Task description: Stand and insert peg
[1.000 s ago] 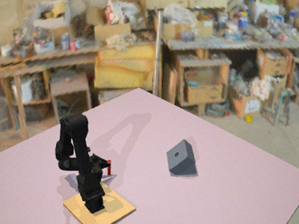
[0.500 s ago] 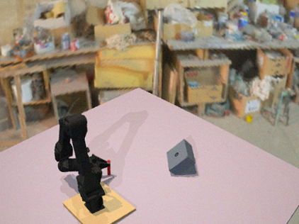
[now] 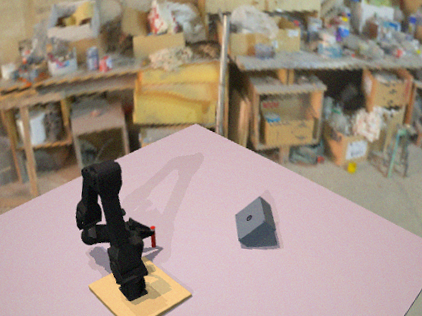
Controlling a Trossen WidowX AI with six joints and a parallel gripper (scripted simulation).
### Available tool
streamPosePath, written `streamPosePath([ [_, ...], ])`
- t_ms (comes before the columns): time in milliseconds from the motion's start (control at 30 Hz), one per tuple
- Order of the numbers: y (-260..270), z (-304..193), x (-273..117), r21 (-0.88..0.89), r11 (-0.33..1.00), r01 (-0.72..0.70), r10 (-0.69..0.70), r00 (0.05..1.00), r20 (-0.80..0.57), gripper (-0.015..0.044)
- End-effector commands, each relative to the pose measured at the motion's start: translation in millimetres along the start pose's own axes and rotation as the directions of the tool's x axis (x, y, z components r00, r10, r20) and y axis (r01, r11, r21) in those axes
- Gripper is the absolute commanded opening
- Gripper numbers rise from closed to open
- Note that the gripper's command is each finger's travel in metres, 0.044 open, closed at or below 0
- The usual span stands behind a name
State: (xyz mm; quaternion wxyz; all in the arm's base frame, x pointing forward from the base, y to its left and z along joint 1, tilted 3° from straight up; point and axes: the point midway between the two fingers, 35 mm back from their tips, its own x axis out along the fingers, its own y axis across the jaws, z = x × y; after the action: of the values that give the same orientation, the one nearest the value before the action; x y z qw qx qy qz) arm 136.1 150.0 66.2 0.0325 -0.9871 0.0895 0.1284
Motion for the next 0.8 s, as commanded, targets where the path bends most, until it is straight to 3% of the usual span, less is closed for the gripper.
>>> streamPosePath([
  [0, 0.0, 0.2, 0.0, 0.001, 1.000, -0.001, 0.001, 1.000, 0.001, 0.0049],
  [33, 0.0, 0.0, 0.0, 0.000, 1.000, 0.000, 0.000, 1.000, 0.000, 0.0049],
  [133, 0.0, 0.0, 0.0, -0.001, 1.000, 0.000, 0.000, 1.000, 0.000, 0.0128],
  [767, 0.0, 0.0, 0.0, -0.001, 1.000, 0.000, 0.000, 1.000, 0.000, 0.0130],
])
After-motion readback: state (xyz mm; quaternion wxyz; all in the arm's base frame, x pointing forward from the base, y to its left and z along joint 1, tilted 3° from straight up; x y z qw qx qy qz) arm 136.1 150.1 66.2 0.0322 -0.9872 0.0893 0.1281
